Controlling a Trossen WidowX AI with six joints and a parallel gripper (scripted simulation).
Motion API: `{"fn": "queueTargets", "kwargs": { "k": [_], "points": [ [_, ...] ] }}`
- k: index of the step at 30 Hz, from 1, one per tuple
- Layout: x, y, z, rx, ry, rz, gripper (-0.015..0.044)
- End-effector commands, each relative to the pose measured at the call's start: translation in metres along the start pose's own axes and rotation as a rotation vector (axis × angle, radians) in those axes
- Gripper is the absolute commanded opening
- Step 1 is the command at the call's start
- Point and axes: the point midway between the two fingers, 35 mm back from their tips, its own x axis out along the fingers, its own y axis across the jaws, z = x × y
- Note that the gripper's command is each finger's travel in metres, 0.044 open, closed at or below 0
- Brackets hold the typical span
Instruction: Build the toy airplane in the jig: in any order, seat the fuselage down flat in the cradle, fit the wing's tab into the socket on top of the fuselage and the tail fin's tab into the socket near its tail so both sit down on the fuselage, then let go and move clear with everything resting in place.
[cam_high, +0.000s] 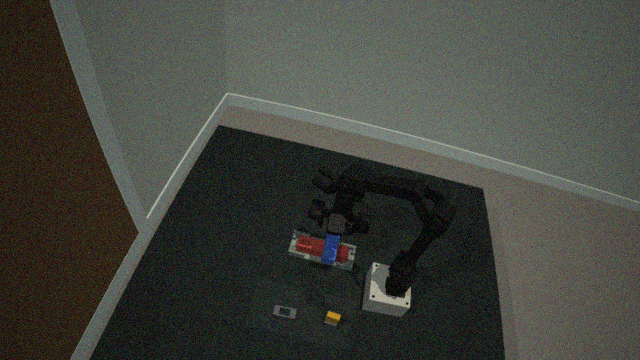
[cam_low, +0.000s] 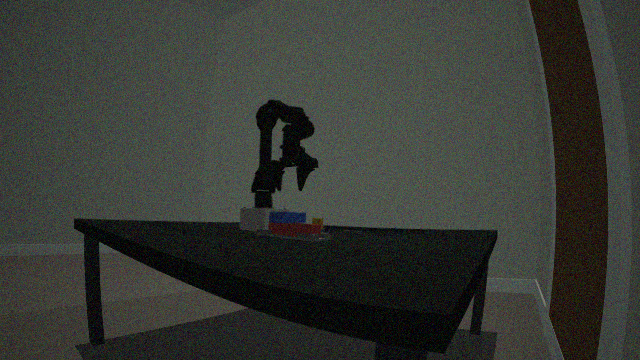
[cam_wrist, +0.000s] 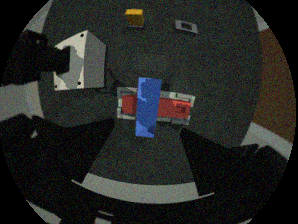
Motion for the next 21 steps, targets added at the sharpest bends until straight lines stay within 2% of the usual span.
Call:
{"fn": "queueTargets", "kwargs": {
  "k": [1,15,21],
  "points": [
    [-0.0010,-0.0012,-0.0008,0.199,0.002,0.003,0.0440],
    [-0.0008,-0.0016,-0.0008,1.557,0.004,0.001,0.0440],
    [-0.0008,-0.0016,-0.0008,1.622,0.004,0.001,0.0440]
  ]
}}
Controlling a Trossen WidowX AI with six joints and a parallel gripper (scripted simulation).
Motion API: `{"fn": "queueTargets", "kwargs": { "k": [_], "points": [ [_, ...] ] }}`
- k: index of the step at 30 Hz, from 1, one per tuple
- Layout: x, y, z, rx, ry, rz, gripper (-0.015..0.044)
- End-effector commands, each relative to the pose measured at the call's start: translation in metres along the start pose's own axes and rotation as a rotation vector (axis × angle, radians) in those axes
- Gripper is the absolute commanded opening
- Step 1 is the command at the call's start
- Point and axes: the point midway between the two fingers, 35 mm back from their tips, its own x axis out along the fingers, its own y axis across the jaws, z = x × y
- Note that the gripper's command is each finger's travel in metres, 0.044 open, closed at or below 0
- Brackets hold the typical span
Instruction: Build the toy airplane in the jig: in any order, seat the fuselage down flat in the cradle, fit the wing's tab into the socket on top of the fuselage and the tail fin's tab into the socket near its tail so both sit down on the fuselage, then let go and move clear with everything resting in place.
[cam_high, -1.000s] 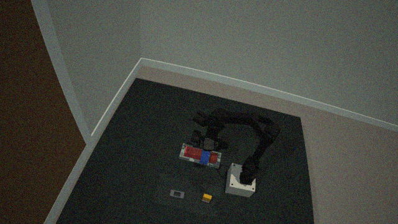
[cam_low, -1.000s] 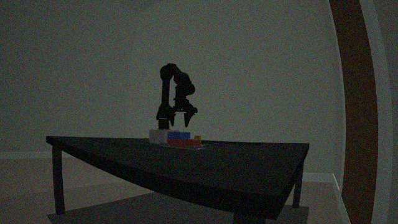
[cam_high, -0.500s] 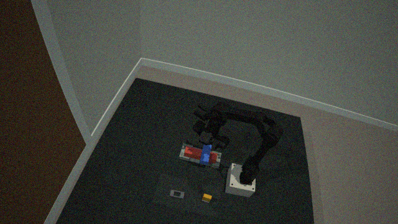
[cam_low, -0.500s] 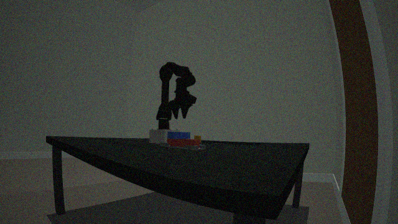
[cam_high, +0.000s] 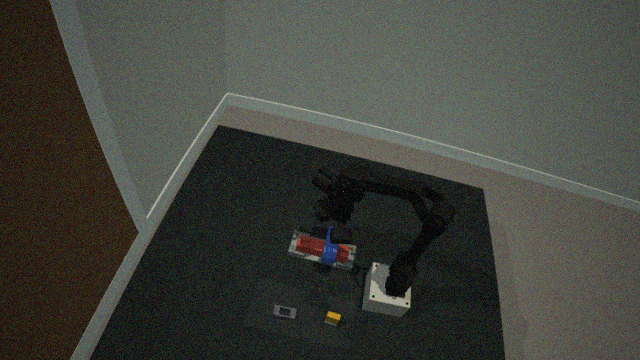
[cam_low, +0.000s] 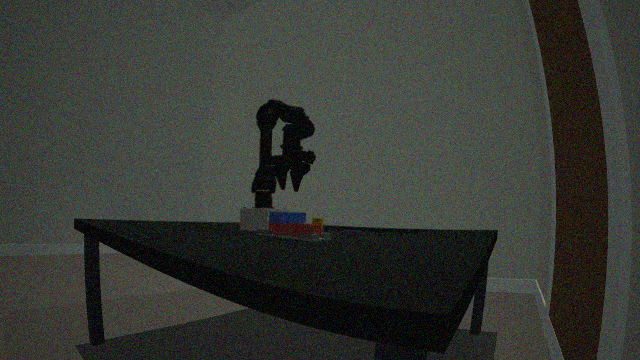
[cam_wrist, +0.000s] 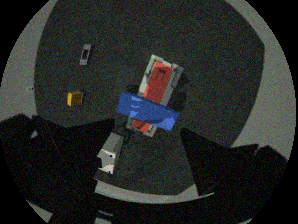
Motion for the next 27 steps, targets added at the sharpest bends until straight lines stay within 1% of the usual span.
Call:
{"fn": "queueTargets", "kwargs": {
  "k": [1,8,10,18,22,27],
  "points": [
    [0.000,0.000,0.000,0.322,0.003,-0.002,0.0440],
    [0.000,0.000,0.000,0.322,0.003,-0.002,0.0440],
    [0.000,0.007,0.004,0.322,0.002,-0.001,0.0440],
    [-0.001,0.102,0.034,0.322,-0.003,0.009,0.0440],
    [-0.001,0.151,0.034,0.322,-0.002,0.013,0.0440],
    [0.000,0.209,0.021,0.322,0.002,0.018,0.0440]
  ]
}}
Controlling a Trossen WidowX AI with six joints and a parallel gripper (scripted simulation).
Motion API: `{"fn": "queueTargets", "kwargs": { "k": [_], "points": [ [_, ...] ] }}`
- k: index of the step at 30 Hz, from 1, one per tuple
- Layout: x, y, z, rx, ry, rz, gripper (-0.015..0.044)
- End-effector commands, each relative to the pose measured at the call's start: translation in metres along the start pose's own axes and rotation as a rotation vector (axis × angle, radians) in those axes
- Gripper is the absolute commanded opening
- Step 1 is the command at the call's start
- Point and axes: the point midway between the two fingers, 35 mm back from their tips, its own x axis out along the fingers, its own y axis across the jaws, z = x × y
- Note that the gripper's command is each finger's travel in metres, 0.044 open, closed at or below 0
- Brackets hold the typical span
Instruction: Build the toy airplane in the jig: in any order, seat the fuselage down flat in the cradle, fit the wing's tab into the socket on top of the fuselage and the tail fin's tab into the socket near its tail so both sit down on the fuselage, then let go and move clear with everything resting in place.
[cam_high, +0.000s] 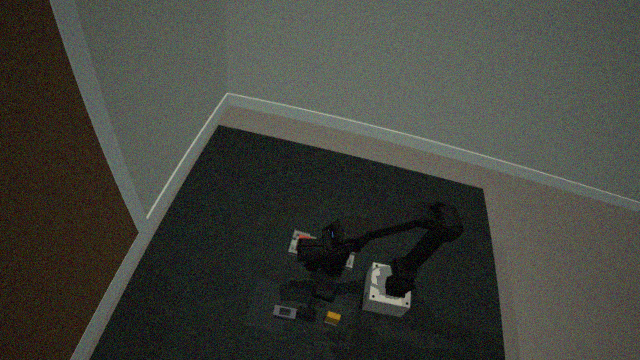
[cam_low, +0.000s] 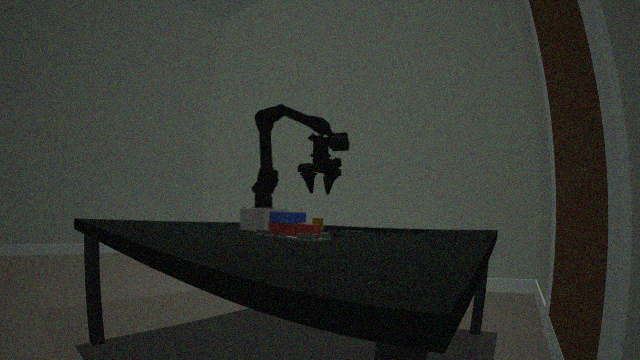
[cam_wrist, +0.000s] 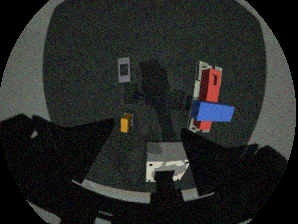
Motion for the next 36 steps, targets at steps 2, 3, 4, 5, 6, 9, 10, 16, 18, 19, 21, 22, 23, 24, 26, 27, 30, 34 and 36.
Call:
{"fn": "queueTargets", "kwargs": {
  "k": [2,3,4,5,6,9,10,16,18,19,21,22,23,24,26,27,30,34,36],
  "points": [
    [0.002,0.041,-0.035,0.003,0.011,0.003,0.0440],
    [0.002,0.049,-0.043,0.003,0.012,0.003,0.0440],
    [0.003,0.055,-0.050,0.003,0.013,0.003,0.0440],
    [0.003,0.058,-0.054,0.003,0.014,0.003,0.0440],
    [0.003,0.059,-0.056,0.003,0.014,0.003,0.0440],
    [0.005,0.060,-0.055,0.003,0.014,0.003,0.0440],
    [0.013,0.060,-0.055,0.003,0.014,0.003,0.0440],
    [0.060,0.059,-0.056,0.003,0.014,0.002,0.0440],
    [0.061,0.059,-0.056,0.003,0.014,0.002,0.0440],
    [0.065,0.060,-0.056,0.003,0.014,0.002,0.0440],
    [0.074,0.059,-0.057,0.003,0.014,0.002,0.0440],
    [0.075,0.059,-0.057,0.003,0.014,0.002,0.0440],
    [0.075,0.059,-0.057,0.003,0.014,0.002,0.0440],
    [0.075,0.059,-0.057,0.003,0.014,0.002,0.0440],
    [0.076,0.060,-0.057,0.003,0.014,0.002,0.0440],
    [0.078,0.060,-0.057,0.003,0.014,0.002,0.0440],
    [0.083,0.060,-0.056,0.003,0.014,0.002,0.0440],
    [0.089,0.060,-0.056,0.003,0.014,0.002,0.0440],
    [0.093,0.060,-0.056,0.003,0.014,0.002,0.0440]
  ]
}}
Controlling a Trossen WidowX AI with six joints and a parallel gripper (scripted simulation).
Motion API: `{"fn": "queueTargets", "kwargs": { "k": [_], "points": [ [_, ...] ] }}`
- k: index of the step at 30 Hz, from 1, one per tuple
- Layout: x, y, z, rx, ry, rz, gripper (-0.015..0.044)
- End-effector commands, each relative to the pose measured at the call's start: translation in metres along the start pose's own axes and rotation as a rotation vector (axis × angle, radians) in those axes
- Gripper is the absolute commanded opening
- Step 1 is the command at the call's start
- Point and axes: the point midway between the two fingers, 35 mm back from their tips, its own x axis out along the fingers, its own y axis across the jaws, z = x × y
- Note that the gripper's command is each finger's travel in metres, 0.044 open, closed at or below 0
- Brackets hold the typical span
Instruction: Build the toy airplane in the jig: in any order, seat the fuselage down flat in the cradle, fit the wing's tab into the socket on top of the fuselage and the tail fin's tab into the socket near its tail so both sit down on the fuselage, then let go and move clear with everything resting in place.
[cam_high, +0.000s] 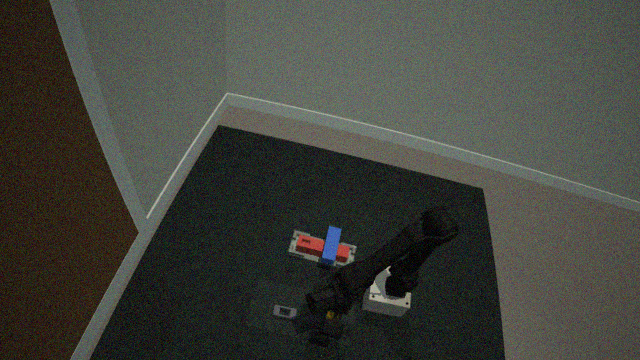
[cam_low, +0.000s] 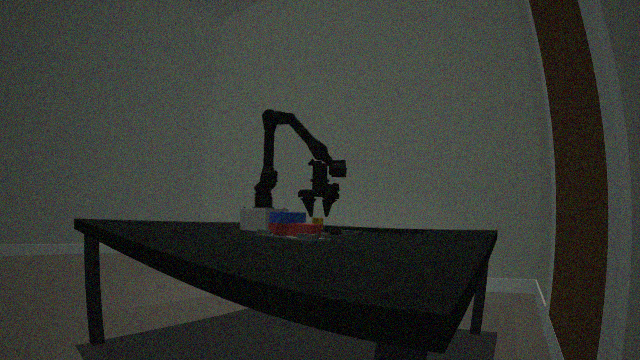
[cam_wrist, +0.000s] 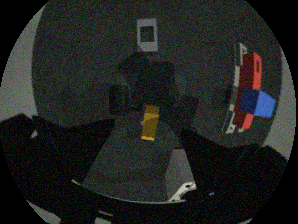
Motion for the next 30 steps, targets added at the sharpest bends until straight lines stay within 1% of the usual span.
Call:
{"fn": "queueTargets", "kwargs": {
  "k": [1,24,30],
  "points": [
    [0.008,-0.001,-0.002,0.004,0.009,-0.005,0.0440],
    [0.042,-0.003,-0.004,0.004,0.010,-0.005,0.0440],
    [0.042,-0.003,-0.004,0.004,0.010,-0.005,0.0282]
  ]
}}
